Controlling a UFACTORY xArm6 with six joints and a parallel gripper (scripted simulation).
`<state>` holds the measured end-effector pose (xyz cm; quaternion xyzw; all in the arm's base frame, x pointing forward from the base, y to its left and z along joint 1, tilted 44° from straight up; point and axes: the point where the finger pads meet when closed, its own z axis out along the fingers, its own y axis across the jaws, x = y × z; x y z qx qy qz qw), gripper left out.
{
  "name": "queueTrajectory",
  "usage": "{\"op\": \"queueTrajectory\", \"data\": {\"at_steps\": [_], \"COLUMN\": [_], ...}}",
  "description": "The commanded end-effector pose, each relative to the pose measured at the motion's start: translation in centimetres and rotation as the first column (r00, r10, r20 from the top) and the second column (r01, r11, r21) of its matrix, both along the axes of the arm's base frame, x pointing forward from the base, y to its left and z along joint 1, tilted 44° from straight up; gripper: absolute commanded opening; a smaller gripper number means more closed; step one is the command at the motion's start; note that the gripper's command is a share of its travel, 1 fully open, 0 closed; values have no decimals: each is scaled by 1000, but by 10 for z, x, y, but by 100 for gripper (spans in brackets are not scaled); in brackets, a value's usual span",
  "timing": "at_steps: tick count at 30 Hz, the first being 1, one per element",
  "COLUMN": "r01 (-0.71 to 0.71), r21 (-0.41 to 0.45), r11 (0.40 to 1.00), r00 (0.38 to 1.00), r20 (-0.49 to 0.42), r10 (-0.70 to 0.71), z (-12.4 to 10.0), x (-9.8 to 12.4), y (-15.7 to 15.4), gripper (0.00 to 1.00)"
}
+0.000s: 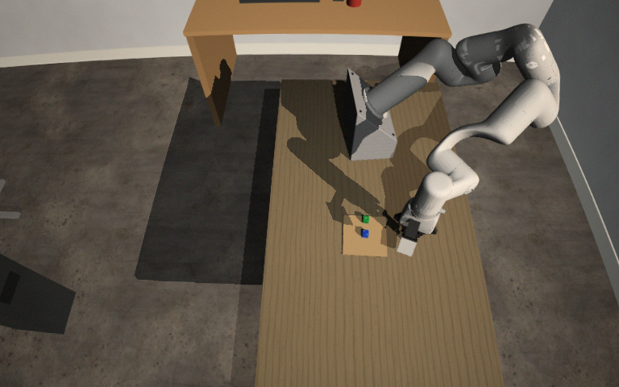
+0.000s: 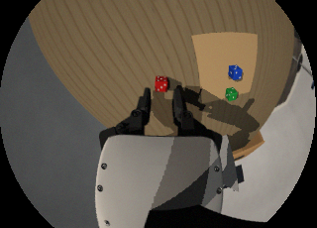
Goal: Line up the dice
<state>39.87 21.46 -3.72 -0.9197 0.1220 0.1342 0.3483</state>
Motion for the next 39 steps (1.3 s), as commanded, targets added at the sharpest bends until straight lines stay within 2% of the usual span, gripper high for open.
{"op": "queueTrajectory", "data": {"at_steps": [1, 39], "r01": [1, 1], "r21": [0, 0], "r11": [1000, 1000], "r00": [1000, 1000], "r20": [3, 3], "r10": [-1, -1], "z": [-4, -10], "x": [1, -1], "y": [4, 9], "gripper": [36, 36]}}
